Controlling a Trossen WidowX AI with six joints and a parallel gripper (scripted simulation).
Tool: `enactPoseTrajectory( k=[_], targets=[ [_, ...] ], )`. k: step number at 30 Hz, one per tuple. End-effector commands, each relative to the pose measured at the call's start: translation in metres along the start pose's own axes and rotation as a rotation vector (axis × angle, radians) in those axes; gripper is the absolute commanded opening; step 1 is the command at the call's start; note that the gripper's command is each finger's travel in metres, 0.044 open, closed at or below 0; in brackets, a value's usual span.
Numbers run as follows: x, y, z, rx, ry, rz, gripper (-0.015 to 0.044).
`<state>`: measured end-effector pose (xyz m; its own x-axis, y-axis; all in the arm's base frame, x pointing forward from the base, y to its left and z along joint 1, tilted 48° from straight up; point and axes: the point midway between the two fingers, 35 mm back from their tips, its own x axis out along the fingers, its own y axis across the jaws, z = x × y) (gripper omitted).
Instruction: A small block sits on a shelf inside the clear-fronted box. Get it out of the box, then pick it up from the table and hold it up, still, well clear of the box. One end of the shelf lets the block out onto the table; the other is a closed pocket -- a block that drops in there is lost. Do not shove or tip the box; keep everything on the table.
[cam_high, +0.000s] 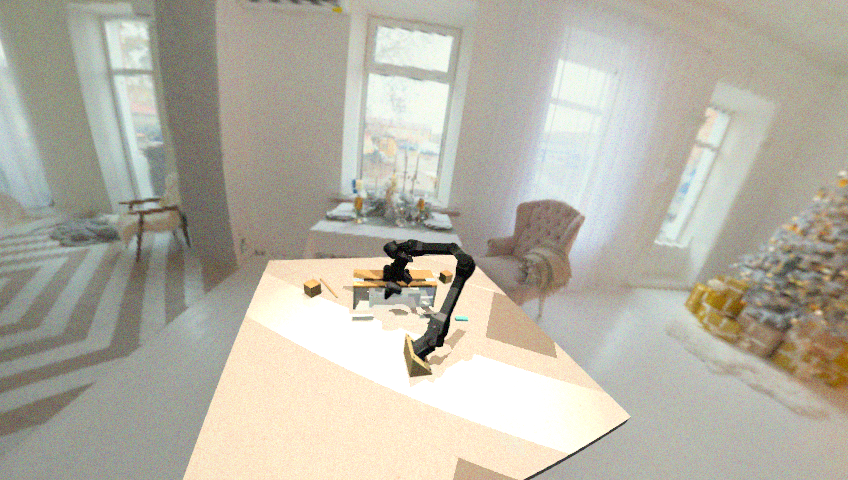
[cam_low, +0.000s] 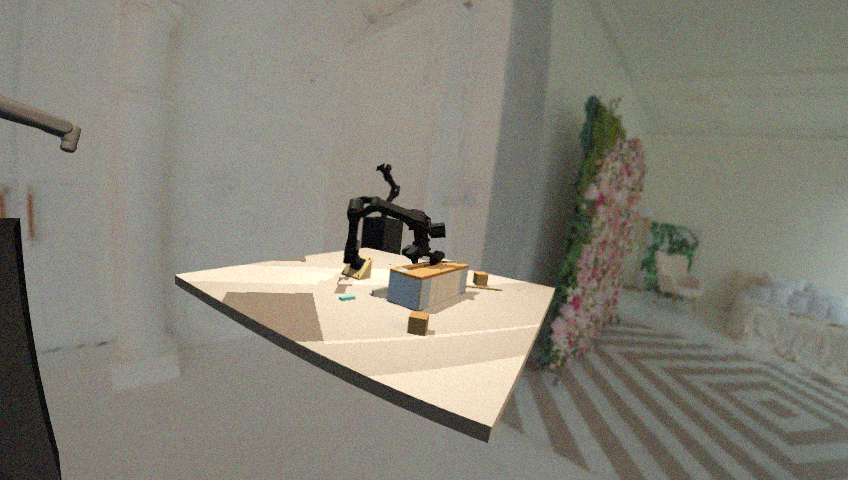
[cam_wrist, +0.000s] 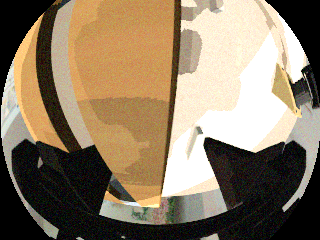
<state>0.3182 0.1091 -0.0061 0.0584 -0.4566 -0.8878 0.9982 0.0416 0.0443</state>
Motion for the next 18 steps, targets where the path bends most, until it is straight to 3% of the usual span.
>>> enactPoseTrajectory(
  k=[1, 18],
  targets=[
    [0.004, 0.0, -0.005, 0.004, 0.001, -0.006, 0.04],
    [0.009, 0.0, -0.021, 0.004, 0.002, -0.006, 0.04]
  ],
)
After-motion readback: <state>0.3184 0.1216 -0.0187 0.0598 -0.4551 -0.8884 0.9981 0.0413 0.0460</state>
